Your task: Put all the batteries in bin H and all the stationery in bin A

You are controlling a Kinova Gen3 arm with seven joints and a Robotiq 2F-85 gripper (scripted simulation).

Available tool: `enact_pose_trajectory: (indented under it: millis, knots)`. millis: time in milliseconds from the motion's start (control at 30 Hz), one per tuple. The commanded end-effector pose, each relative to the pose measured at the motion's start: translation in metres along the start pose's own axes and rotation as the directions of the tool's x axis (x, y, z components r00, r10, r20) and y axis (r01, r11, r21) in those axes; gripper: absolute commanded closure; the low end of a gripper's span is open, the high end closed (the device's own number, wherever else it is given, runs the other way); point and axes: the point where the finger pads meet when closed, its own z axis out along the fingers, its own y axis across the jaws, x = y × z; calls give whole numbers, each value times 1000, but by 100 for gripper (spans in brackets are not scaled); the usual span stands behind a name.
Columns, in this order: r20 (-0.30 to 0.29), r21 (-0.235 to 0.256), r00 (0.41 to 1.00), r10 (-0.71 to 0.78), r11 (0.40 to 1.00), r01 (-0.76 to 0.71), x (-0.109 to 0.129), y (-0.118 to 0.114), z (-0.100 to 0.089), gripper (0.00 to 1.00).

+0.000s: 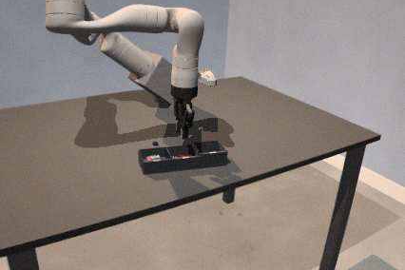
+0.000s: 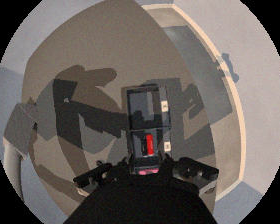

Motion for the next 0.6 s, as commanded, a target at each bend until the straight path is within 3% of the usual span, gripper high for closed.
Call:
enact_pose_trajectory:
  millis: [0, 567]
  knots:
    - [-6, -11, 1000, 1, 1000, -2, 1, 3, -14, 0]
    - [-6, -11, 1000, 1, 1000, -2, 1, 2, -74, 0]
